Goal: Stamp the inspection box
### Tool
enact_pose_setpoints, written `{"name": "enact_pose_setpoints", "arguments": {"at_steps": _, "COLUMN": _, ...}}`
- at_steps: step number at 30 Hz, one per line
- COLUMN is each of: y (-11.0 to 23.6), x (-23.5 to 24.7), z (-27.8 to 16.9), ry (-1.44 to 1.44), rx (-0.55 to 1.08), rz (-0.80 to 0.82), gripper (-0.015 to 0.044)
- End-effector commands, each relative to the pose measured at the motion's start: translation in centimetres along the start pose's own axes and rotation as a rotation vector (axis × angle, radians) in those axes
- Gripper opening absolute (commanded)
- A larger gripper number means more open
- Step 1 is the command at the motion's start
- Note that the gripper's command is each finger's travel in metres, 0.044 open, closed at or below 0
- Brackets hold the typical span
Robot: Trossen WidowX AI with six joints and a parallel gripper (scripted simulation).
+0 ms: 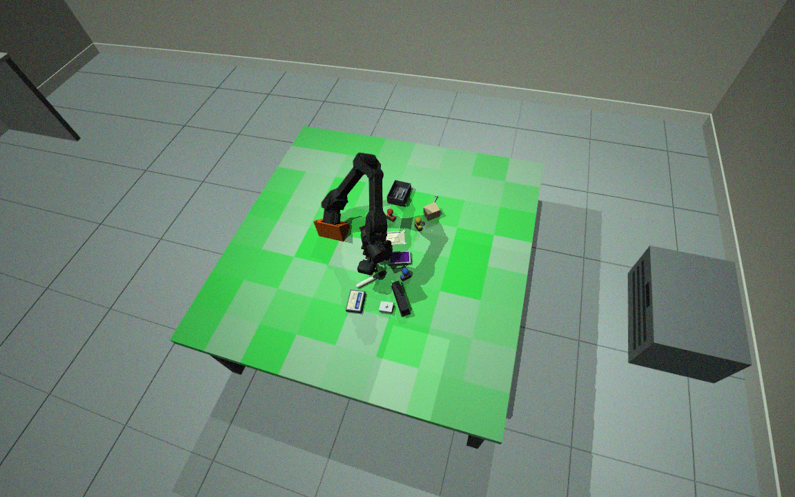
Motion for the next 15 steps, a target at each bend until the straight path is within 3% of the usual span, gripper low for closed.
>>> {"name": "enact_pose_setpoints", "arguments": {"at_steps": 1, "y": -0.63, "x": 0.05, "z": -0.10, "ry": -0.004, "rx": -0.001, "rz": 0.004, "gripper": 0.0216}}
{"name": "enact_pose_setpoints", "arguments": {"at_steps": 6, "y": -1.17, "x": 0.09, "z": -0.16, "ry": -0.004, "rx": -0.001, "rz": 0.004, "gripper": 0.0216}}
{"name": "enact_pose_setpoints", "arguments": {"at_steps": 15, "y": -0.89, "x": 0.08, "z": -0.10, "ry": 0.000, "rx": 0.000, "rz": 0.004, "gripper": 0.0156}}
Point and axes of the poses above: the point midway between the two fingers, 35 mm back from their tips, its own y axis back along the fingers, its own x axis across the jaws, z = x × y, the point moved 9 cm from there along y, back along the fingers, and after that the axes turned 2 degrees about -y, right-handed, at the moved point
